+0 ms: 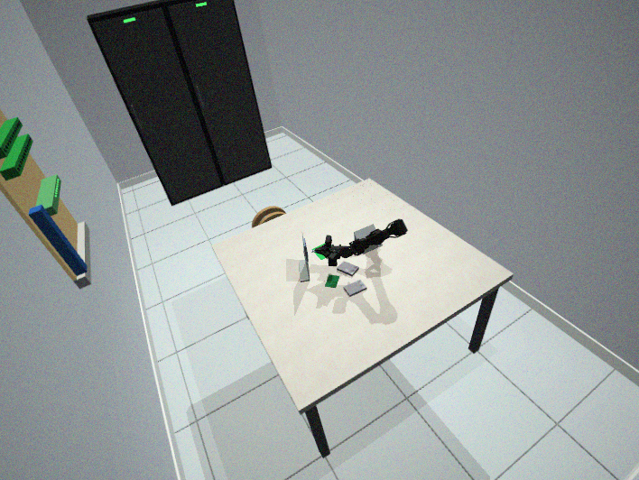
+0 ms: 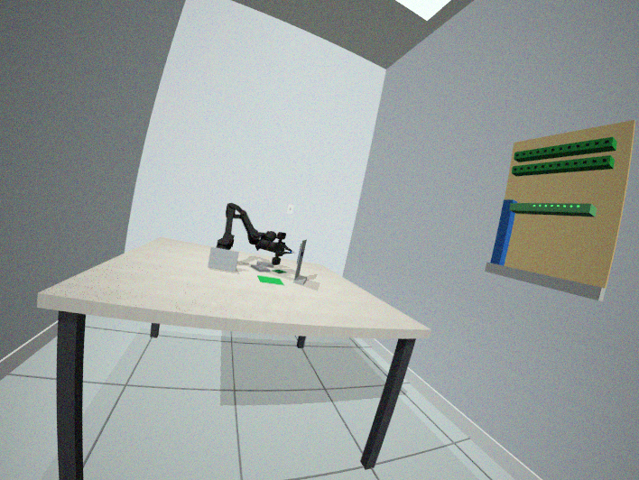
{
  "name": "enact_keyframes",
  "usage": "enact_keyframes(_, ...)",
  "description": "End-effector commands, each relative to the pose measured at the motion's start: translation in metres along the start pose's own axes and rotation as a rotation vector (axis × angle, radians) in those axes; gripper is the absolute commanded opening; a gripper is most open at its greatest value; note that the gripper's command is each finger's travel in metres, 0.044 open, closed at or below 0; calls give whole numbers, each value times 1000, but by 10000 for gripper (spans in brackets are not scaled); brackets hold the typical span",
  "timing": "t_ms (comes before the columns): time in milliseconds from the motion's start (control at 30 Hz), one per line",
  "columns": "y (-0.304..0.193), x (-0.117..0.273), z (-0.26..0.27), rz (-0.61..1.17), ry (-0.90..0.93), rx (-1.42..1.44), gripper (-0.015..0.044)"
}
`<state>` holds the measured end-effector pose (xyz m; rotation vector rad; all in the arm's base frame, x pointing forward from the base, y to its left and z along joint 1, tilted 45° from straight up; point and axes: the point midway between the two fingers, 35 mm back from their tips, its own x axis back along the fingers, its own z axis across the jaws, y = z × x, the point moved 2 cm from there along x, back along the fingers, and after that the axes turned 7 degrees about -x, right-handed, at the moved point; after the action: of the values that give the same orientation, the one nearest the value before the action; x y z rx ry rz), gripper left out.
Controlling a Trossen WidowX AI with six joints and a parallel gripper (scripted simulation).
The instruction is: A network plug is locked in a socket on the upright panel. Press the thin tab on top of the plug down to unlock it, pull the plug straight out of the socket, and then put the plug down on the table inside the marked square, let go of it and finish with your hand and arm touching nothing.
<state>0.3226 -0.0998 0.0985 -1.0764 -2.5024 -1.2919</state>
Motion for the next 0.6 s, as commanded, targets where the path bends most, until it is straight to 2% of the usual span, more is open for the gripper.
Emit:
enact_keyframes(0,-1,2,-1,2,-3,-5,0)
enact_keyframes(567,-2,10,-1,2,-3,-4,0)
